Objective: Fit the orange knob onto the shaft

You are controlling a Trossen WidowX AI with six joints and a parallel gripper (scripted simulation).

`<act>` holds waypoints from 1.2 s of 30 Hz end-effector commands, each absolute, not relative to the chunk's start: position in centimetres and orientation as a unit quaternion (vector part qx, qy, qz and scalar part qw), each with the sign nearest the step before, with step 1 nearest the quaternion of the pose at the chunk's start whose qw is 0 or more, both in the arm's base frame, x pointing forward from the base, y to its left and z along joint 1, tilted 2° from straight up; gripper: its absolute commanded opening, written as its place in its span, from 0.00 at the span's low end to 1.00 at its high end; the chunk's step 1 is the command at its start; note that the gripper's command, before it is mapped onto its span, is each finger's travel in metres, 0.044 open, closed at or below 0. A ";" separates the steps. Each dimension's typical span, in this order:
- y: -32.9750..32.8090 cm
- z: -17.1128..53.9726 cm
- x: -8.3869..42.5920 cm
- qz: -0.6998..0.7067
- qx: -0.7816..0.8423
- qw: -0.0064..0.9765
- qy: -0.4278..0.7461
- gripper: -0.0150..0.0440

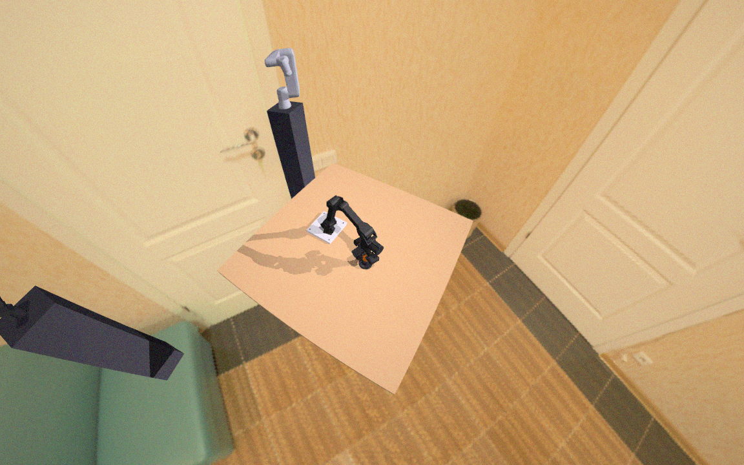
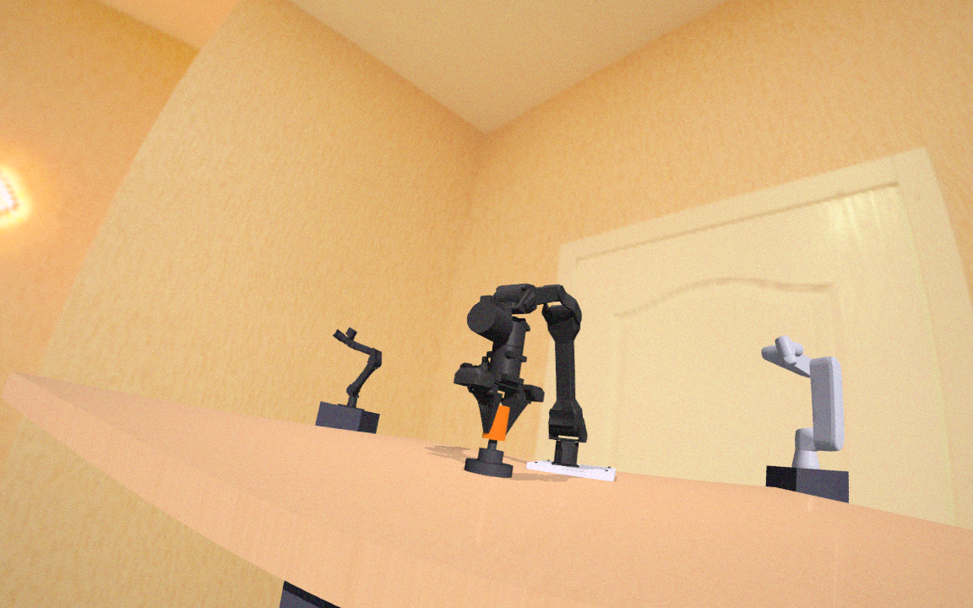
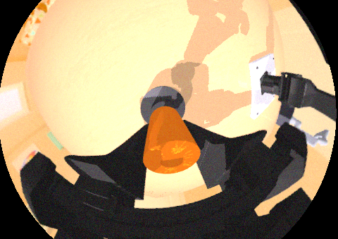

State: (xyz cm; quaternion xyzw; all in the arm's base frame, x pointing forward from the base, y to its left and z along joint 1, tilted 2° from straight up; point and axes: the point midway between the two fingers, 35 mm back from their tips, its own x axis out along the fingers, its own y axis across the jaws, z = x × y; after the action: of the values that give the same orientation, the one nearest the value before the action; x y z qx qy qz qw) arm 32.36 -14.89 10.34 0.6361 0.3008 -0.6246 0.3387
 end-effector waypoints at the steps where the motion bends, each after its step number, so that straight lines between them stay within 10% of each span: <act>1: -14.9 10.3 32.3 -0.625 0.638 0.338 0.299 0.25; 36: -14.9 10.4 32.4 -0.652 0.669 0.270 0.232 0.25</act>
State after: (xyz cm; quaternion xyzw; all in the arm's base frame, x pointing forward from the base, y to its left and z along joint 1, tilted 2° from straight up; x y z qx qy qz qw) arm 32.26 -14.86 10.46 0.6667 0.2354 -0.6538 0.2695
